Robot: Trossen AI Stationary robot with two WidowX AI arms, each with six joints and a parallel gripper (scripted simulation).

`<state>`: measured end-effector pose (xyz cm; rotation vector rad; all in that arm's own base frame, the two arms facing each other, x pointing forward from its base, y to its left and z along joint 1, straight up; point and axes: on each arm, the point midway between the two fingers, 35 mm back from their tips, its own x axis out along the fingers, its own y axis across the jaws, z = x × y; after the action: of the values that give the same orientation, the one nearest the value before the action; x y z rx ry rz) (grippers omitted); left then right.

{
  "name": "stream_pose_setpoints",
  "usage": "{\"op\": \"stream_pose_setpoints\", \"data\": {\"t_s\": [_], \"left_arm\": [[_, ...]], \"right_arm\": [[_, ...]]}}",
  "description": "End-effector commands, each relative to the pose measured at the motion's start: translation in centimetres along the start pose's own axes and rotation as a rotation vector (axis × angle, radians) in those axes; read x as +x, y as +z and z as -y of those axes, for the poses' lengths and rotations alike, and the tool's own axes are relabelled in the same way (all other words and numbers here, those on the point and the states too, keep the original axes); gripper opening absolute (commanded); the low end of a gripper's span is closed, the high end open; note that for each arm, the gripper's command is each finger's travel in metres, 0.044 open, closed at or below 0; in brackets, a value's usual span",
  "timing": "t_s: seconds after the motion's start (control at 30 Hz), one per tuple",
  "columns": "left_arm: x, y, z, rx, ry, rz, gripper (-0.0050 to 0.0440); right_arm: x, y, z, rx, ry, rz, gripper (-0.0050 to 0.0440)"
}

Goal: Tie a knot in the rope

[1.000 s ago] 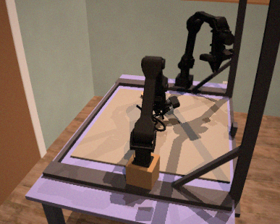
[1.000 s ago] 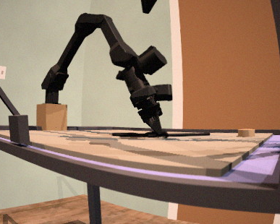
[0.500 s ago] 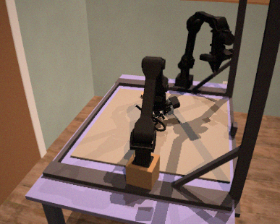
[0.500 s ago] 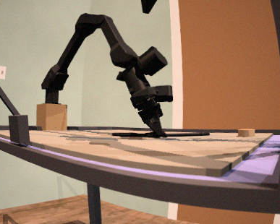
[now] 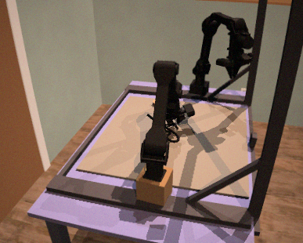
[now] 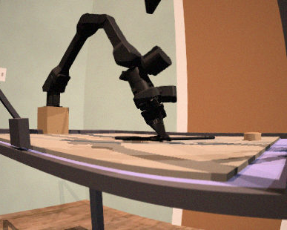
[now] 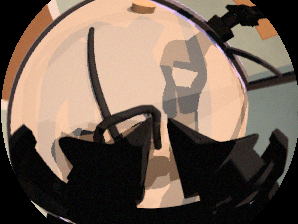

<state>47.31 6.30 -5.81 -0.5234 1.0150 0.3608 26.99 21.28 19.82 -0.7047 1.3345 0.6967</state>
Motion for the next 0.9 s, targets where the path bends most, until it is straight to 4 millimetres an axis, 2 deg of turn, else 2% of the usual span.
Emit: {"op": "stream_pose_setpoints", "data": {"t_s": [0.0,0.07,0.13,0.33,0.53,0.7,0.87], "left_arm": [[-1.2,1.5,0.8,-0.003,-0.018,0.039,0.0109],[-1.2,1.5,0.8,-0.003,-0.018,0.039,0.0157],[-1.2,1.5,0.8,-0.003,-0.018,0.039,0.0157],[-1.5,1.6,0.9,-0.003,-0.018,0.039,0.0301],[-3.5,2.5,1.4,-0.003,-0.018,0.039,0.0440],[-3.8,2.7,1.5,-0.003,-0.018,0.039,0.0440],[-5.6,3.5,2.0,-0.003,-0.018,0.039,0.0440]], "right_arm": [[-0.7,0.1,0.0,0.003,-0.002,0.022,0.0085],[-0.7,0.1,0.0,0.003,-0.002,0.022,0.0085],[-0.7,0.1,0.0,0.003,-0.002,0.022,0.0085],[-0.7,0.1,0.0,0.003,-0.002,0.022,0.0085],[-0.7,0.1,0.0,0.003,-0.002,0.022,0.0085],[-0.7,0.1,0.0,0.003,-0.002,0.022,0.0085],[-0.7,0.1,0.0,0.003,-0.002,0.022,0.0085]]}}
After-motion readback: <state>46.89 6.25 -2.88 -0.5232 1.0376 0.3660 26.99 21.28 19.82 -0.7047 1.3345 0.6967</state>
